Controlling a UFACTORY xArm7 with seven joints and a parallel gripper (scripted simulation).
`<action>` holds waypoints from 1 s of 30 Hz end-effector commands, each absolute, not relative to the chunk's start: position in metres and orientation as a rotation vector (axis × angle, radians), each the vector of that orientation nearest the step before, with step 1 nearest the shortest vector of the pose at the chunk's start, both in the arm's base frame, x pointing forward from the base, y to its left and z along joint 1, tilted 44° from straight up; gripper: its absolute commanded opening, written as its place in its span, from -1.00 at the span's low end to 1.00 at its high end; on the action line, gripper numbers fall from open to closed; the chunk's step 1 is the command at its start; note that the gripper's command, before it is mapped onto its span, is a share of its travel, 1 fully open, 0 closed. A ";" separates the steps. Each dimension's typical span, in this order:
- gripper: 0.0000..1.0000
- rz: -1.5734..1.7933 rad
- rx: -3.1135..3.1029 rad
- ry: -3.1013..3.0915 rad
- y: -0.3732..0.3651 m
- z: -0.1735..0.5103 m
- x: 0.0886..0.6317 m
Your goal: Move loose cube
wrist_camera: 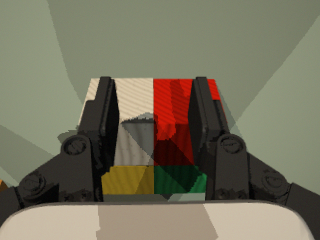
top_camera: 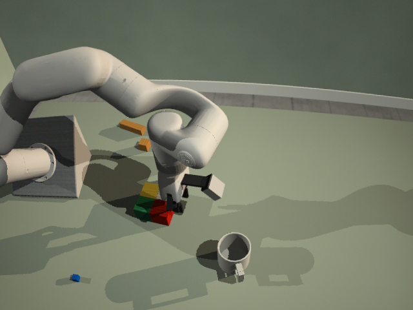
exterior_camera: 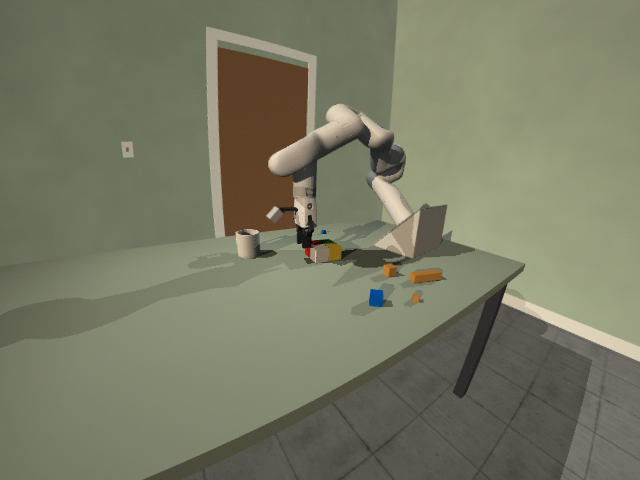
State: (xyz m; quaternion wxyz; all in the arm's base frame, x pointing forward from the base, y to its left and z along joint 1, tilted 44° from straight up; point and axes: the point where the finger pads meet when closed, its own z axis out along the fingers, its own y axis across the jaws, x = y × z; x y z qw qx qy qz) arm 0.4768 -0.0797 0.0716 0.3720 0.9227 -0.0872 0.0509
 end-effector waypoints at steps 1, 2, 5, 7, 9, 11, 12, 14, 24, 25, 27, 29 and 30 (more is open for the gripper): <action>-0.07 0.134 2.366 -0.221 -0.086 0.065 0.478; -0.07 0.134 2.366 -0.221 -0.088 0.063 0.478; -0.07 0.134 2.366 -0.221 -0.094 0.057 0.479; -0.07 0.134 2.366 -0.221 -0.097 0.054 0.479; -0.07 0.134 2.366 -0.221 -0.099 0.052 0.479; -0.07 0.134 2.366 -0.221 -0.100 0.051 0.479; -0.07 0.134 2.366 -0.221 -0.101 0.049 0.479; -0.07 0.134 2.366 -0.221 -0.104 0.047 0.479; -0.07 0.134 2.366 -0.221 -0.109 0.041 0.479; -0.07 0.134 2.366 -0.221 -0.109 0.041 0.479; -0.07 0.134 2.366 -0.221 -0.109 0.041 0.479; -0.07 0.134 2.366 -0.221 -0.109 0.041 0.479; -0.07 0.134 2.366 -0.221 -0.109 0.041 0.479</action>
